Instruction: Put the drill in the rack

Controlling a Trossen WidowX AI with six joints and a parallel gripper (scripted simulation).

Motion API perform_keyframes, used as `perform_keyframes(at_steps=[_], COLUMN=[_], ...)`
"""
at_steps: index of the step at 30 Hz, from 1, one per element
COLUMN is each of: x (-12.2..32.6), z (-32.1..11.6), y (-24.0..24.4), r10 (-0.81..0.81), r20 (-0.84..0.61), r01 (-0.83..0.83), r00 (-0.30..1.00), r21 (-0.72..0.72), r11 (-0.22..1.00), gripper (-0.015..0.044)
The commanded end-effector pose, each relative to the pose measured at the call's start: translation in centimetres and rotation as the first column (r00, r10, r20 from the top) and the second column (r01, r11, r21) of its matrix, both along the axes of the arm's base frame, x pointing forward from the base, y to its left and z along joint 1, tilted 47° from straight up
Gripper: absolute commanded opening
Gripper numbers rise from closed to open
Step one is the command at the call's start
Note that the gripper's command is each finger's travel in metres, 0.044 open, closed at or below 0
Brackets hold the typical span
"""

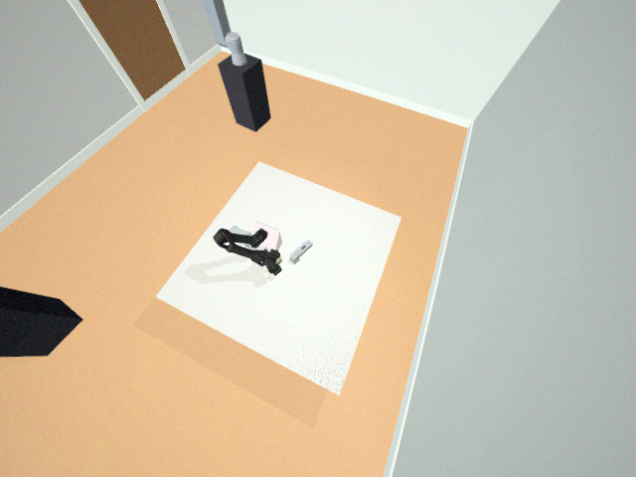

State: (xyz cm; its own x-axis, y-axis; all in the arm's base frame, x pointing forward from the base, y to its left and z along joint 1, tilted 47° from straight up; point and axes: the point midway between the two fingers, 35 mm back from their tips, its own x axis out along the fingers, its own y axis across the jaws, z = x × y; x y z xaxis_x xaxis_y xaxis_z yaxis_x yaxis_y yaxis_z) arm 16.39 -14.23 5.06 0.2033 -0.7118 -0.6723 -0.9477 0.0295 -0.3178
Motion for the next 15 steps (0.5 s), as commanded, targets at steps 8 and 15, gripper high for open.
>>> perform_keyframes(at_steps=[8,15], x=[-0.9,-1.3], z=[2.3,4.1], y=[2.7,4.6], r10=[0.01,0.01], r20=[-0.006,-0.007], r01=[-0.01,-0.01], r00=[1.0,1.0], r21=[0.017,0.018], r11=[1.0,1.0], gripper=[0.044,0.044])
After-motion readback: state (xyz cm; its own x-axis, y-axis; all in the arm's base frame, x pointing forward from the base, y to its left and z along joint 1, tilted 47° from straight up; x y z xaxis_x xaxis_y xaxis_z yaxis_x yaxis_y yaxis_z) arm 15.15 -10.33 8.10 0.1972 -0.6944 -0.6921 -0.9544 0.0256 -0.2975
